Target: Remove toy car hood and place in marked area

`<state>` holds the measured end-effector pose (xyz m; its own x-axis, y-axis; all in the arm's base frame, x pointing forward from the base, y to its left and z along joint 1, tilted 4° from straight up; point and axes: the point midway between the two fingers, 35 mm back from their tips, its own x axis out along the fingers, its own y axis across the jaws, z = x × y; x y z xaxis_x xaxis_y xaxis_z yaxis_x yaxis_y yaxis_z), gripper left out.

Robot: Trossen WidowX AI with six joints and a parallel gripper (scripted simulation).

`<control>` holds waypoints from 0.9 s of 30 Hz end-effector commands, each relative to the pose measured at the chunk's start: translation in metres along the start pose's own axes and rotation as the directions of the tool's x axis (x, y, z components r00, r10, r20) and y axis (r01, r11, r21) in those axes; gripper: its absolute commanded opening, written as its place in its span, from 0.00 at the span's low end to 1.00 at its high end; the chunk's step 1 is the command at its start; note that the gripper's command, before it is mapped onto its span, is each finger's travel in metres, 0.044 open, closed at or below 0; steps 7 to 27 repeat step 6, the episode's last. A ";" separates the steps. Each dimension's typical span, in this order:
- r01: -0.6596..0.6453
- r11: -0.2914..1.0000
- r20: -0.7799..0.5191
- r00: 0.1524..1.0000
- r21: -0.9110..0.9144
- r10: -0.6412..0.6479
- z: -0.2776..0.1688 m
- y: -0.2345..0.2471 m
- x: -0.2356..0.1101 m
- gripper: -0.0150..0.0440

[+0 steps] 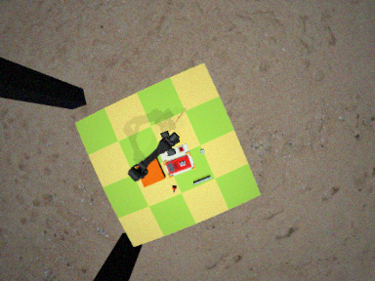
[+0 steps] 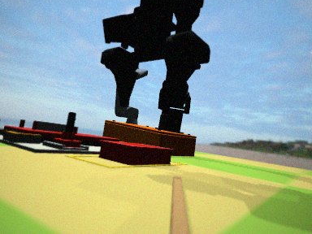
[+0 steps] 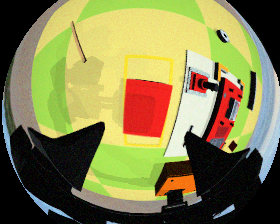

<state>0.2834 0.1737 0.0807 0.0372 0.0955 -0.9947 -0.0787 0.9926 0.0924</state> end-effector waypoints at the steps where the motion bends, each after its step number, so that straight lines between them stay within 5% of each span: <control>1: 0.003 1.000 0.001 1.000 -0.003 -0.003 0.000 0.000 -0.001 1.00; 27: 0.003 1.000 0.001 1.000 -0.003 -0.003 0.000 0.000 -0.001 1.00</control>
